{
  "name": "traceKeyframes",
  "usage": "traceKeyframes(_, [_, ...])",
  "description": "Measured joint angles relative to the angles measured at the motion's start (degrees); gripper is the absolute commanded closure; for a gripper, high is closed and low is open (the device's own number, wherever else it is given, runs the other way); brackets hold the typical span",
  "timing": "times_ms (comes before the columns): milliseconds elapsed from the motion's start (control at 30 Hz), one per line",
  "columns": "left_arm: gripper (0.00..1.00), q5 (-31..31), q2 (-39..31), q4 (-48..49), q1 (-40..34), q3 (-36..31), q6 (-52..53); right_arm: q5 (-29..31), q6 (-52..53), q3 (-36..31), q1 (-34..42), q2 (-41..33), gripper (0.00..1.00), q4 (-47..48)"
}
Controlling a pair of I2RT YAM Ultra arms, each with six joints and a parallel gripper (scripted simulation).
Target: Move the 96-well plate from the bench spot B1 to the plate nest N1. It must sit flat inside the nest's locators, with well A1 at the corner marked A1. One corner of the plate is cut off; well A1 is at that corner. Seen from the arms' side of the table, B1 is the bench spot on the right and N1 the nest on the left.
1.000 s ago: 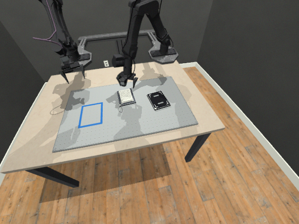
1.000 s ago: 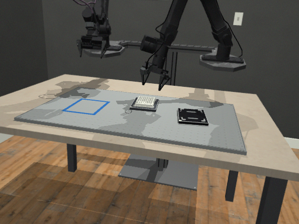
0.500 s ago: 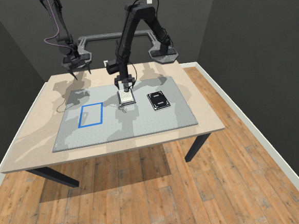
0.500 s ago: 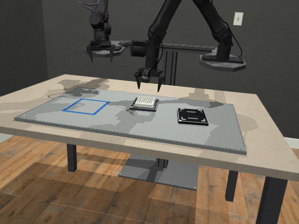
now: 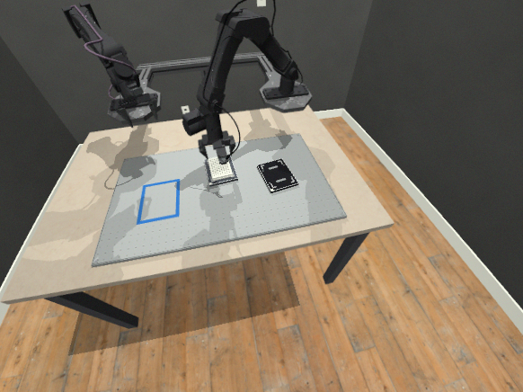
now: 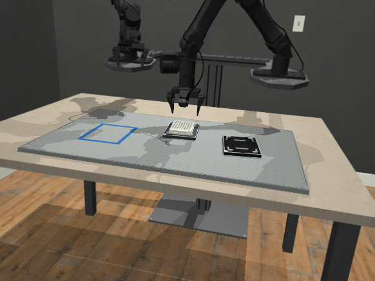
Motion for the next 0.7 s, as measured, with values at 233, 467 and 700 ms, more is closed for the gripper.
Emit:
traceKeyframes(233, [0.0, 0.13, 0.35, -0.87, 0.0, 0.66, -0.74, 8.22, 6.38, 2.21, 4.59, -10.03, 0.0, -7.41])
traceKeyframes(467, [0.0, 0.2, 0.59, -1.29, 0.0, 1.07, -1.11, 16.06, 13.75, 4.59, 9.14, -15.39, 0.0, -13.44])
traceKeyframes(700, [0.0, 0.22, 0.66, -1.46, 0.0, 1.27, -1.29, 22.18, 20.24, 5.99, 14.27, -15.78, 0.0, -17.62])
